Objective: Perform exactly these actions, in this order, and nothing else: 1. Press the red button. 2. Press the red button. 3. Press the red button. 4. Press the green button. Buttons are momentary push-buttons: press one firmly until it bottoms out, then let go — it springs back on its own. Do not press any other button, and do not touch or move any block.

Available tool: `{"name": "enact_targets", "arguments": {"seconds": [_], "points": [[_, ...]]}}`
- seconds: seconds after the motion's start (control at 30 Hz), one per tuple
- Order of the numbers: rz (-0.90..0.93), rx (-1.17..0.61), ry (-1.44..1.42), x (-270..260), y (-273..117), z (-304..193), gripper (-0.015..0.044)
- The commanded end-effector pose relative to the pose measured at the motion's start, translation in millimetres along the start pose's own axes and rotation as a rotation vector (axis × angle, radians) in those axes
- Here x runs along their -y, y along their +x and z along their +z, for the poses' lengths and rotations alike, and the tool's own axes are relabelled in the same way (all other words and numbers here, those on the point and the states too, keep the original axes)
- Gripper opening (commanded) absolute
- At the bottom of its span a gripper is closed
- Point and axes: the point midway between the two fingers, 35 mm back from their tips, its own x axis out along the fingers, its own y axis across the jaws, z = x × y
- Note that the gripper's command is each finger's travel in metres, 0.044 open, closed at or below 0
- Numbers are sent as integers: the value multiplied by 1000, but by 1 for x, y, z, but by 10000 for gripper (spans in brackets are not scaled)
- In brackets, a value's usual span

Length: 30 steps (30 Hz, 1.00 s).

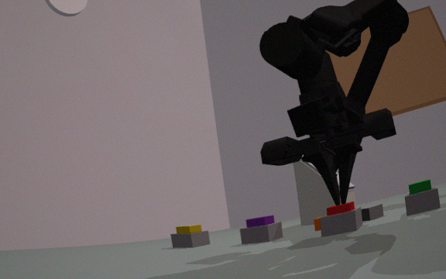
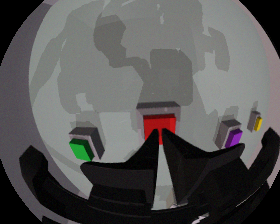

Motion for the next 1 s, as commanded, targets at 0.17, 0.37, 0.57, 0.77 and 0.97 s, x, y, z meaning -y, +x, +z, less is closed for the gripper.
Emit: {"name": "enact_targets", "arguments": {"seconds": [0.17,0.37,0.57,0.77,0.97], "points": [[2,-3,7,1,4,-1,20],[2,-3,7,1,4,-1,20],[2,-3,7,1,4,-1,20],[1,-3,7,1,-28,-1,20],[1,-3,7,1,-26,-1,20]]}}
